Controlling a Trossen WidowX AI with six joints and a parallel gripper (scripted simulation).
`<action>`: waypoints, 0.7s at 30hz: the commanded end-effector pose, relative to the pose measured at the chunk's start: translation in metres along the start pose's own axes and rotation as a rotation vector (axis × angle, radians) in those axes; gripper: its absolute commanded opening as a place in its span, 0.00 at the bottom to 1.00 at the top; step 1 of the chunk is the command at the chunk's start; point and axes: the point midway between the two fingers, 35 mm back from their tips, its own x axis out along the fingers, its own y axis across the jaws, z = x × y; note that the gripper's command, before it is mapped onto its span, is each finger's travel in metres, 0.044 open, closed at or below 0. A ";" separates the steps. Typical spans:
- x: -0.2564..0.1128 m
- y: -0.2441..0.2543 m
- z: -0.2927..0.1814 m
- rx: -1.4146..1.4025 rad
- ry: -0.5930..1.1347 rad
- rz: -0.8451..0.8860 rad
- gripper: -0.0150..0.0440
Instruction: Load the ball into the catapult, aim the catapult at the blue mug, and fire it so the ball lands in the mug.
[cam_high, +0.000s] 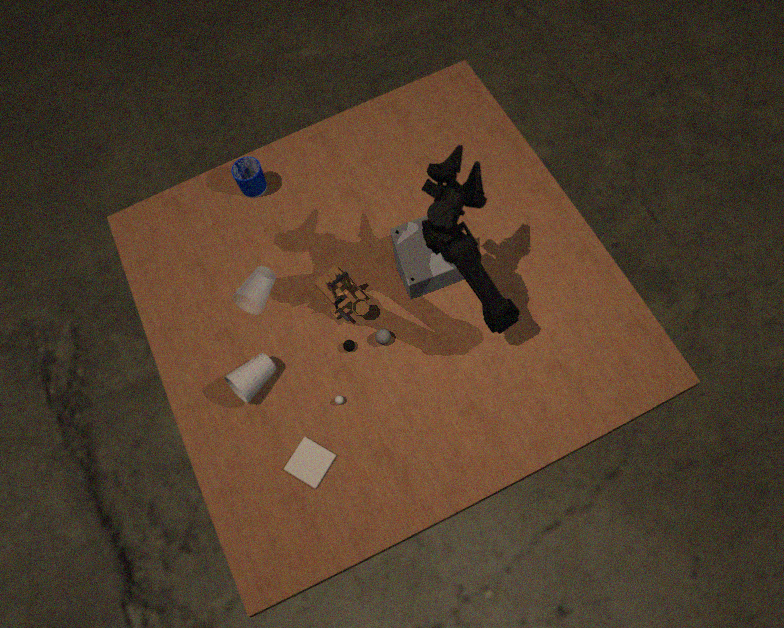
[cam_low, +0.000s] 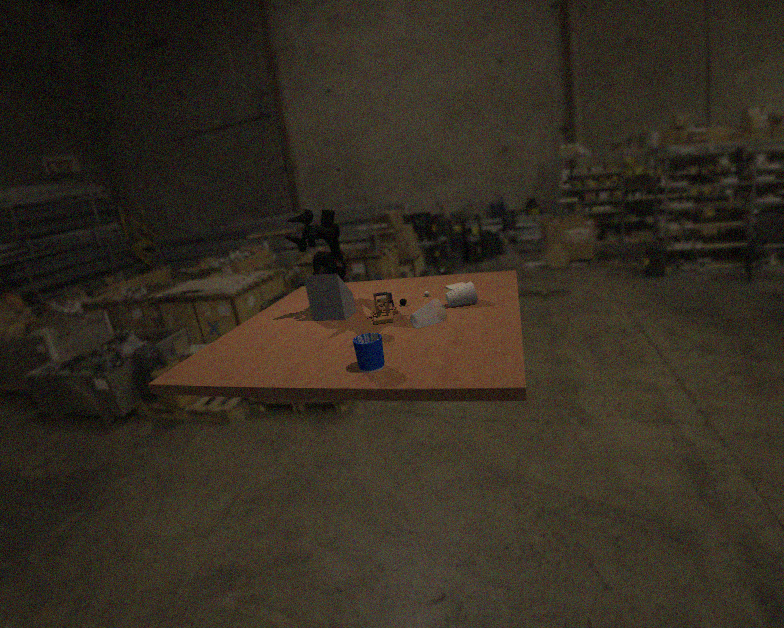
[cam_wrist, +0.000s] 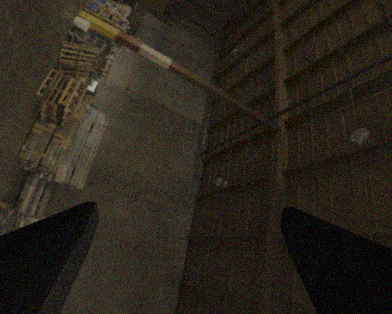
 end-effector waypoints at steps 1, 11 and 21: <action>0.000 -0.001 0.001 0.002 -0.004 -0.001 0.98; -0.005 -0.030 0.032 0.114 -0.215 -0.042 1.00; -0.017 -0.055 0.071 0.229 -0.445 -0.013 1.00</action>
